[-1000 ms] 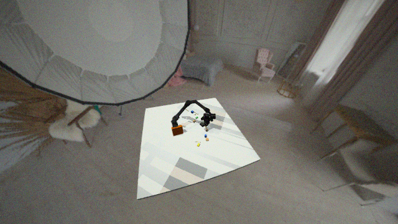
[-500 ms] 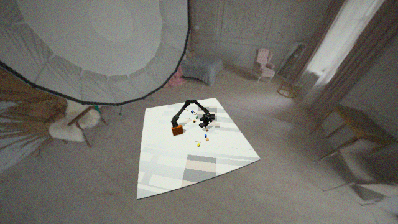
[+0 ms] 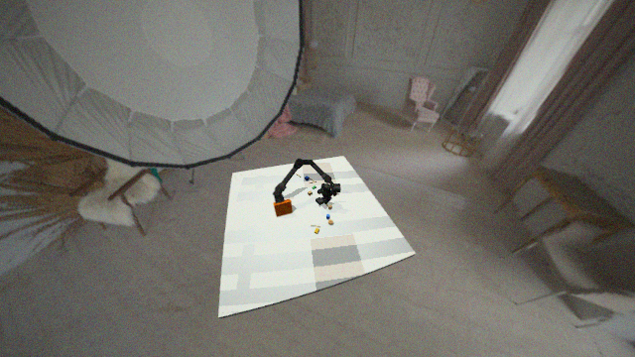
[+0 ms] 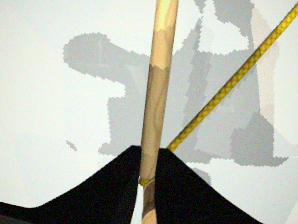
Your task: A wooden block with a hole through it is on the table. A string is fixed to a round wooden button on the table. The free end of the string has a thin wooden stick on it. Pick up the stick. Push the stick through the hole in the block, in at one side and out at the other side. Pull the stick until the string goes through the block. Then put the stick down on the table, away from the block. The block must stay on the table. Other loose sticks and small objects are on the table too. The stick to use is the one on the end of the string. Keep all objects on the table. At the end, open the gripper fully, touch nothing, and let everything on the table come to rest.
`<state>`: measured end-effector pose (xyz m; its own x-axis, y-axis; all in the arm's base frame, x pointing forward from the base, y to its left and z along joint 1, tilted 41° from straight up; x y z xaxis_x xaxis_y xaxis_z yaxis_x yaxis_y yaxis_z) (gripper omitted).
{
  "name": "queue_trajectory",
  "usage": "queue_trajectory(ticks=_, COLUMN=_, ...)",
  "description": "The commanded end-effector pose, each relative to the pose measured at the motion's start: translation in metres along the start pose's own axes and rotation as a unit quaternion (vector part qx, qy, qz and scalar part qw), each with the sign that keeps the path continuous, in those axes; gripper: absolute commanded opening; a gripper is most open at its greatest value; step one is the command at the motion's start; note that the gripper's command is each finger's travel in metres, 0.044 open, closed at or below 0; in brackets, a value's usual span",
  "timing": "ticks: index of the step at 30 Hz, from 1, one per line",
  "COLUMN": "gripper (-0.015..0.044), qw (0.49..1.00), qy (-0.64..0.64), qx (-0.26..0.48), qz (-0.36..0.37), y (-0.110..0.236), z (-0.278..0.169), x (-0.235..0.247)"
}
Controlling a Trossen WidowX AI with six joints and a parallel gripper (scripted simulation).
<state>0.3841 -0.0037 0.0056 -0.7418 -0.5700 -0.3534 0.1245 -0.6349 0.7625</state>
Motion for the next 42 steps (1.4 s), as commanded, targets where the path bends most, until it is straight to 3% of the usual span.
queue_trajectory(ticks=1, gripper=0.0, qw=1.0, qy=-0.002, qx=-0.001, qz=-0.002, y=-0.002, z=0.002, x=0.002)
queue_trajectory(ticks=42, gripper=0.0, qw=1.0, qy=-0.003, qx=-0.001, qz=-0.002, y=-0.019, z=0.038, x=0.012)
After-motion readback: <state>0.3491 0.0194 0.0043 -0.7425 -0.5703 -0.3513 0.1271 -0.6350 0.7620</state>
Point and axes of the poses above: the point midway between the two fingers, 35 mm back from their tips, its own y axis back along the fingers, its own x axis across the jaws, z = x × y, the point moved 10 cm from there along y, back along the fingers, and after that the axes turned 12 degrees about y, right-handed, at the moved point
